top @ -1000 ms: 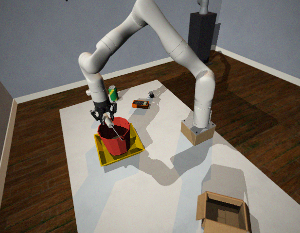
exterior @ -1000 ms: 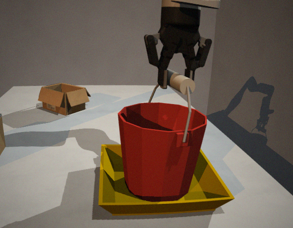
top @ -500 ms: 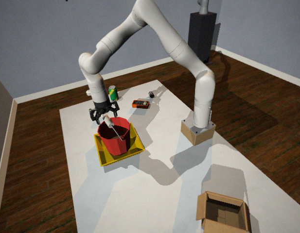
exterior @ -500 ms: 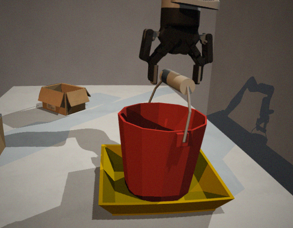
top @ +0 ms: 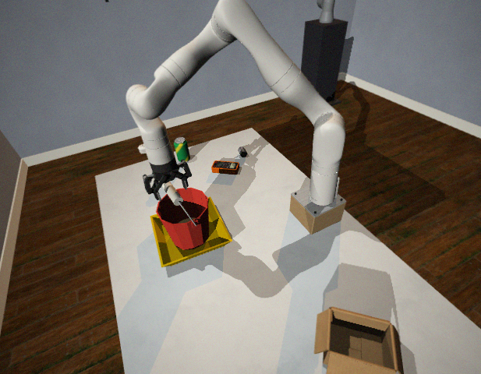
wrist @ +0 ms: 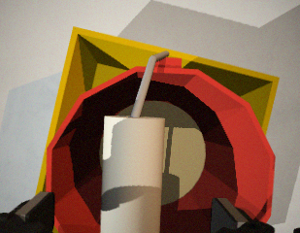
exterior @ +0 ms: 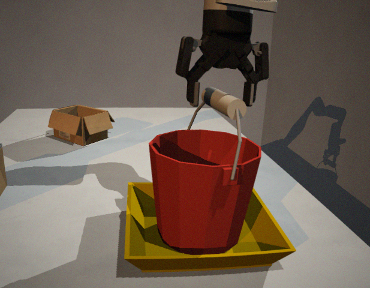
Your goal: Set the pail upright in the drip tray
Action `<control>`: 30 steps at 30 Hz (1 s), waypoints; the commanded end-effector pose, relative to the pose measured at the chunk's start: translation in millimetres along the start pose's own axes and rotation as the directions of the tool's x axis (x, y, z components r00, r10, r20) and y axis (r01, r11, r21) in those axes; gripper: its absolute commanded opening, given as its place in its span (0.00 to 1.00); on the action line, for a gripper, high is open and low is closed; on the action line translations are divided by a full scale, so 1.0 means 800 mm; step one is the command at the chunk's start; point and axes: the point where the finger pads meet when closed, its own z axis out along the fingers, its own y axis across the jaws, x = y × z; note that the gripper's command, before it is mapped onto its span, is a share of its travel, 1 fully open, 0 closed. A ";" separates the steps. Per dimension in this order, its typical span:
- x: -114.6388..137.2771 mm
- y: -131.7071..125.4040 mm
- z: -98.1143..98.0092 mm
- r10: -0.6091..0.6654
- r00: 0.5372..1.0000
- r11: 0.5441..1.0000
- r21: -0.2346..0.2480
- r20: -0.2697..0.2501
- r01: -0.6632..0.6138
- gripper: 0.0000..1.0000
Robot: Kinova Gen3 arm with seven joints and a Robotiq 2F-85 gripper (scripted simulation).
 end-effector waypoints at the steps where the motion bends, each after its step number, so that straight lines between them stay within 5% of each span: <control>1: 0.000 -0.001 -0.001 0.000 1.000 1.000 0.002 -0.001 0.000 1.00; 30: 0.000 0.000 -0.043 0.000 1.000 1.000 0.002 -0.001 0.000 1.00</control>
